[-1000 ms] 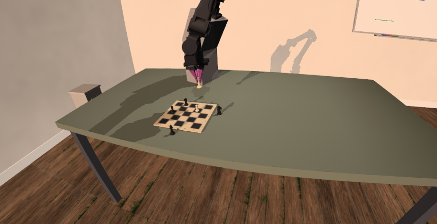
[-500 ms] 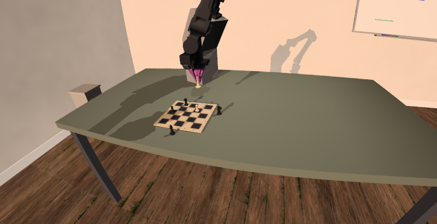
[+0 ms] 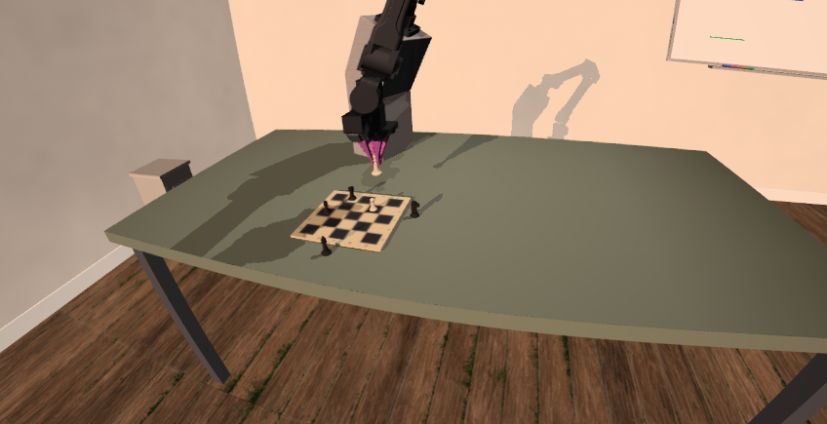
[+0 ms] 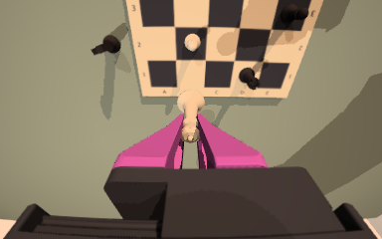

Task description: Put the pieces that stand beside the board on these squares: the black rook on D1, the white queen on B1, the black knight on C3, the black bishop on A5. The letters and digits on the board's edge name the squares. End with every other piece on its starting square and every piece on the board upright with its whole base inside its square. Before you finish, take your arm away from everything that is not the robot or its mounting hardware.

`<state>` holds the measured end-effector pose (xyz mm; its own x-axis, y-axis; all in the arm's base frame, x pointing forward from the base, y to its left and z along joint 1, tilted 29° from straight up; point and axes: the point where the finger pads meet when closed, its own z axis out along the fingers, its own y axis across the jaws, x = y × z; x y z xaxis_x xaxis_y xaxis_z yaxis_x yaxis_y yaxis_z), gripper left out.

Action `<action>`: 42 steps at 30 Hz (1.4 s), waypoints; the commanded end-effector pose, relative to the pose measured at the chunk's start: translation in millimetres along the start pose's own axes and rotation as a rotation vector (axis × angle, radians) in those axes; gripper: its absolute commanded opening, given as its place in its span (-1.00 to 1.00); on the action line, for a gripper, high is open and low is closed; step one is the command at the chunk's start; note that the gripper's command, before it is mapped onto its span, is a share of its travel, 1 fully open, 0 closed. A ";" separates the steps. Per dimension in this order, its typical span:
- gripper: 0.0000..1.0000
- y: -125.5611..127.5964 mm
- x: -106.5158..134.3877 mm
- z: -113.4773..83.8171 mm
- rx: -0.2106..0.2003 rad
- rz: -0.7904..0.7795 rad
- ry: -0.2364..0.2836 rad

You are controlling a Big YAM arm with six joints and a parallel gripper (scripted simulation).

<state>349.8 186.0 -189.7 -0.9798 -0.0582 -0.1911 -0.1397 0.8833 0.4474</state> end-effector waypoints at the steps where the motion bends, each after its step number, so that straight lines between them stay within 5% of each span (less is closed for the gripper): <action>1: -1.00 1.7 -1.4 16.3 -0.002 0.008 -0.006; 17: -1.00 2.2 0.0 72.5 -0.003 0.008 -0.005; 22: -1.00 4.7 -15.2 66.9 -0.010 0.011 -0.035; 42: -1.00 0.5 -6.4 69.2 -0.004 0.015 -0.017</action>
<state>359.2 218.8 -253.3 -0.9815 -0.0513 -0.1845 -0.1307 0.8838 0.4493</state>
